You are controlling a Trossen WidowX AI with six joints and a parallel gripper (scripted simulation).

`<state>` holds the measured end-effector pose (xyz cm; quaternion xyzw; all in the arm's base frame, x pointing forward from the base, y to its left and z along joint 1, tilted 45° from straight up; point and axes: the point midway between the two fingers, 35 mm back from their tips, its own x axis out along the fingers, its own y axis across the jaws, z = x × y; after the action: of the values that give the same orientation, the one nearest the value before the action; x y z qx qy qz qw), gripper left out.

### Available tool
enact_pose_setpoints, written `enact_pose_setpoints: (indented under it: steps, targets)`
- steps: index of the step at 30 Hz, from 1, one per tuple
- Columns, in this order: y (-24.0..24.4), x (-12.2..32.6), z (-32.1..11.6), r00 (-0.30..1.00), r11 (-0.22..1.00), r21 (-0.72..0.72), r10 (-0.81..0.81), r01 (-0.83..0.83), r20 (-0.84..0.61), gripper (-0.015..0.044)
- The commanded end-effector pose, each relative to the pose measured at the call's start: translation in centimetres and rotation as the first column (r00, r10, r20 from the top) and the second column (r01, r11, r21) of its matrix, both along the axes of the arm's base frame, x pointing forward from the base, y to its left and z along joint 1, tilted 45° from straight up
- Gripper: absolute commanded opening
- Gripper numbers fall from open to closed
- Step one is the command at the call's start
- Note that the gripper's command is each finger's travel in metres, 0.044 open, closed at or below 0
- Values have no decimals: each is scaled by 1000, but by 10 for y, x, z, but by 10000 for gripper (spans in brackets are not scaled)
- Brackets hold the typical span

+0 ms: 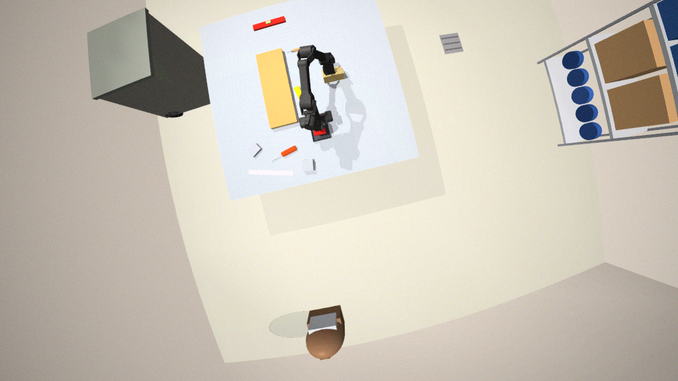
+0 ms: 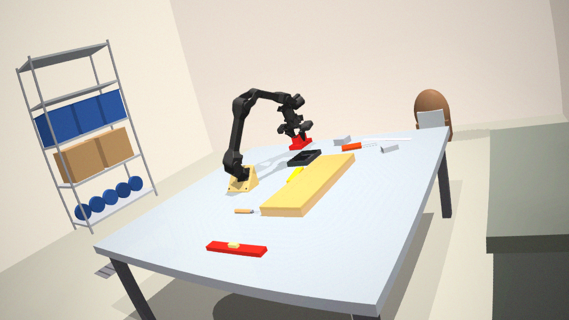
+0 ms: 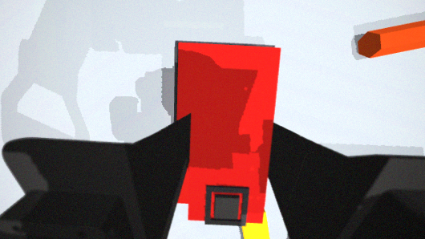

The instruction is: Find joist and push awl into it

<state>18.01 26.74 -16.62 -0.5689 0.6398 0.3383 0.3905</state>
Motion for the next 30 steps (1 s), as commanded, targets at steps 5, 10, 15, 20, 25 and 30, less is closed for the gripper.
enact_pose_setpoints:
  steps: [5, 10, 15, 20, 25, 30]
  targets:
    - [-7, 1, -10, 1000, 1000, 7, 7, -7, 5, 0]
    - [-14, 1, -16, 1000, 1000, 6, 7, -7, 5, 0]
    - [-20, 0, -23, 1000, 1000, 6, 7, -7, 5, 0]
    - [-27, -1, -29, 1000, 1000, 6, 7, -7, 5, 0]
    - [-33, -2, -35, 1000, 1000, 5, 6, -7, 5, 0]
    - [-37, -3, -39, 1000, 1000, 5, 6, -7, 5, 0]
